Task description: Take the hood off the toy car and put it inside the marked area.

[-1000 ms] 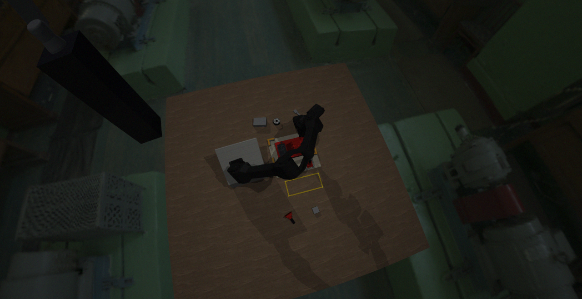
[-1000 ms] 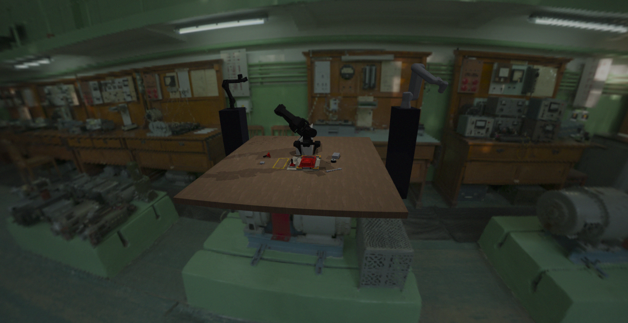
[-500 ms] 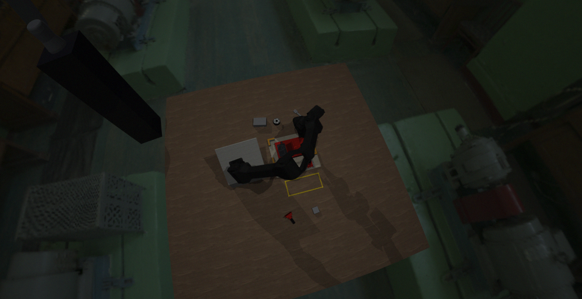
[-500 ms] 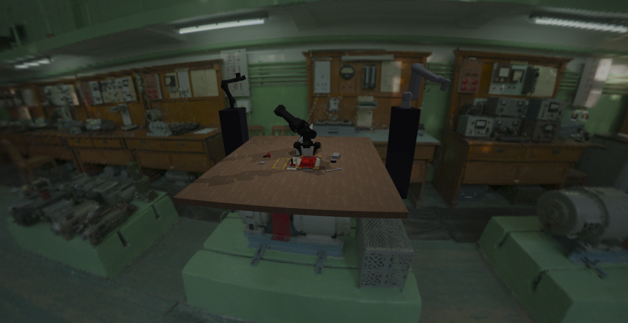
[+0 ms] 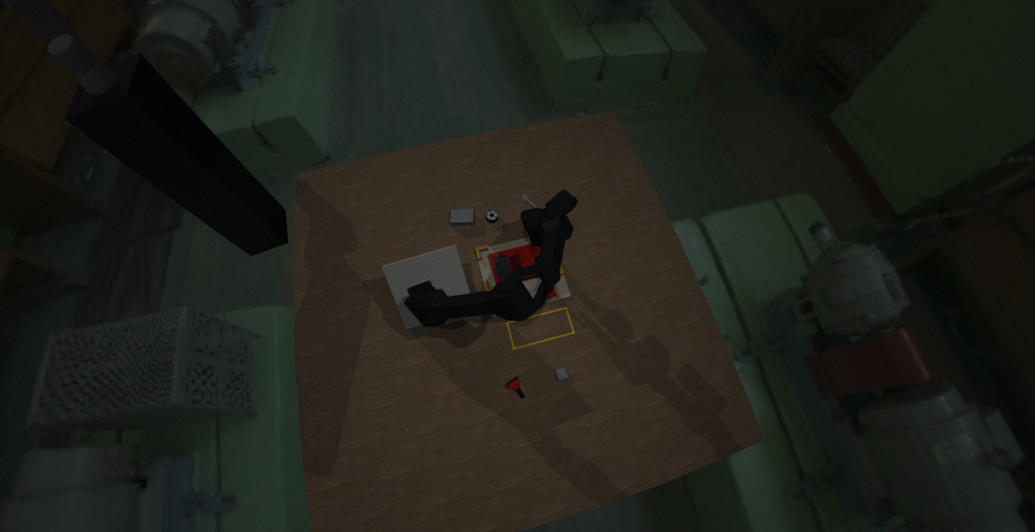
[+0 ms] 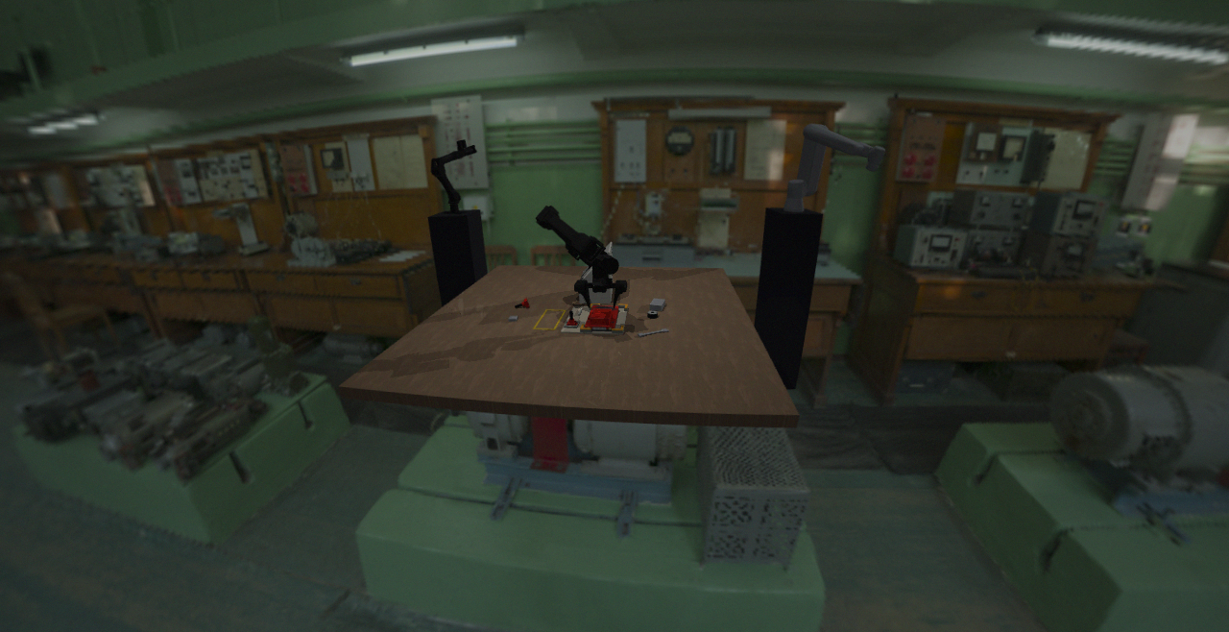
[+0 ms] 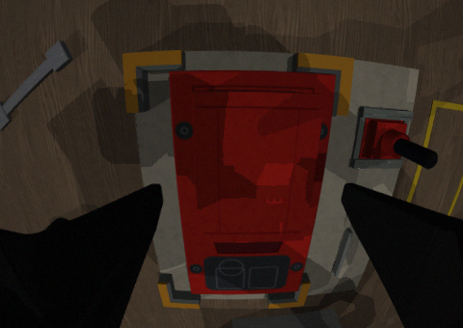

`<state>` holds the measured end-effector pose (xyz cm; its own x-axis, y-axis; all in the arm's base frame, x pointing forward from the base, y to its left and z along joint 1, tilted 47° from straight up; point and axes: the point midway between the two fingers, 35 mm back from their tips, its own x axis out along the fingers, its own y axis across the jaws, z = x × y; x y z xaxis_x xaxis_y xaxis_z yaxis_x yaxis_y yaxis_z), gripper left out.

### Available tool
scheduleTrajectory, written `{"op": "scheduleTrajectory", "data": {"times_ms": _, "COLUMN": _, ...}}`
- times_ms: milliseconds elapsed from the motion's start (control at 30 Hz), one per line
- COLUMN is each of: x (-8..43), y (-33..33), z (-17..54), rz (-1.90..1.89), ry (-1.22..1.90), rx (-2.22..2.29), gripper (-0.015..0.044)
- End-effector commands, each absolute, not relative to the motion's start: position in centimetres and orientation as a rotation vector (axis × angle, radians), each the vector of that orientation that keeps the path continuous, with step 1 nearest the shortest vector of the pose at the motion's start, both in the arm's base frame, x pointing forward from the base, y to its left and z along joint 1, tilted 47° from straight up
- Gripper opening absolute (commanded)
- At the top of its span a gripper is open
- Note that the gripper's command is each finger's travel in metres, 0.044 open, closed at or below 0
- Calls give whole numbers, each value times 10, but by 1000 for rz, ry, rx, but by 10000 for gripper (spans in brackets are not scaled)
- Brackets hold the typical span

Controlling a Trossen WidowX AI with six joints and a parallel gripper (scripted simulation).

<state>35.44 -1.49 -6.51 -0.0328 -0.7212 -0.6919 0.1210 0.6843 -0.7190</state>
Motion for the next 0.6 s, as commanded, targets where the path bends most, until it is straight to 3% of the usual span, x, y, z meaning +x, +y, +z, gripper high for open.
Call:
{"op": "scheduleTrajectory", "data": {"times_ms": 0, "x": 352, "y": -19, "z": -67, "rz": -732, "ry": 1462, "rx": -535, "gripper": 440}}
{"op": "scheduleTrajectory", "data": {"times_ms": 567, "x": 352, "y": -27, "z": -74, "rz": -733, "ry": 1462, "rx": -536, "gripper": 440}}
